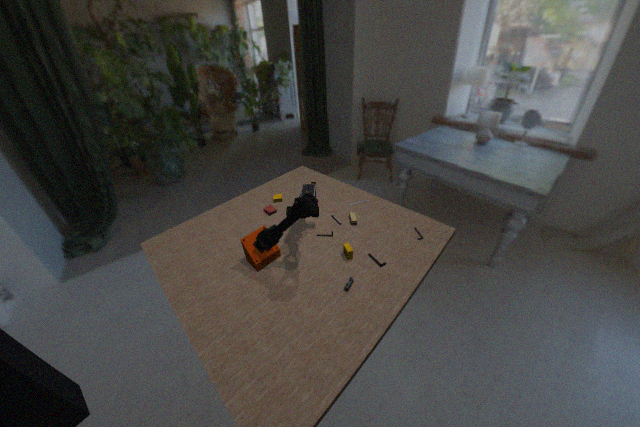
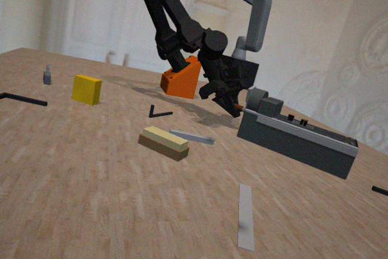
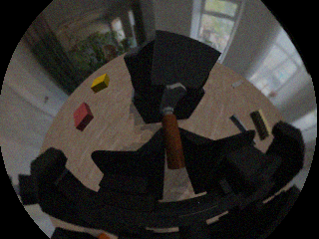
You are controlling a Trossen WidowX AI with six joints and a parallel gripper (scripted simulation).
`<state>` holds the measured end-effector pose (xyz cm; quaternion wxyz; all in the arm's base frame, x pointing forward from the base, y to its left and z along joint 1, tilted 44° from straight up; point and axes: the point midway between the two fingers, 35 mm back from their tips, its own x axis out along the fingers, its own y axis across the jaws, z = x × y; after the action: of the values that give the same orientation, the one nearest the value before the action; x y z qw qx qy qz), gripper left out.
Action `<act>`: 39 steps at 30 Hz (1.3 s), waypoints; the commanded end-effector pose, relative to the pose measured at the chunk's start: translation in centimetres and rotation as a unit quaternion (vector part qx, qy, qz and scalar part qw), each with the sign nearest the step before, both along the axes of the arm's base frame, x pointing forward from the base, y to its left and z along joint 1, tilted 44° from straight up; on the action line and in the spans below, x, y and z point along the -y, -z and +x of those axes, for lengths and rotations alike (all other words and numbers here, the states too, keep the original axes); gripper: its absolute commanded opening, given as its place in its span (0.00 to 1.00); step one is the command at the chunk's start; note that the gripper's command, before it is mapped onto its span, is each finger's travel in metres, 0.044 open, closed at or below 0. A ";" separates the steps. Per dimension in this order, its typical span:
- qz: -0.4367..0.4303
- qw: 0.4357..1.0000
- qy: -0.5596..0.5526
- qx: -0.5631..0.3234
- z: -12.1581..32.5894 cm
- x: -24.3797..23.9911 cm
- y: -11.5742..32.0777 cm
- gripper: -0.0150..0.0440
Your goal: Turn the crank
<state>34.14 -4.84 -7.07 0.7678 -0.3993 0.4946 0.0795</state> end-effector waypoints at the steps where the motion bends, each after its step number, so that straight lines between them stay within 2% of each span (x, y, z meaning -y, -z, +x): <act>1: 0.007 1.000 -0.009 -0.007 -0.5 -0.7 0.3 0.25; 39: 0.008 1.000 -0.009 -0.007 -1.0 -3.0 -0.3 0.25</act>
<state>33.36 -2.62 -7.05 0.7657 -0.3970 0.4988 0.0851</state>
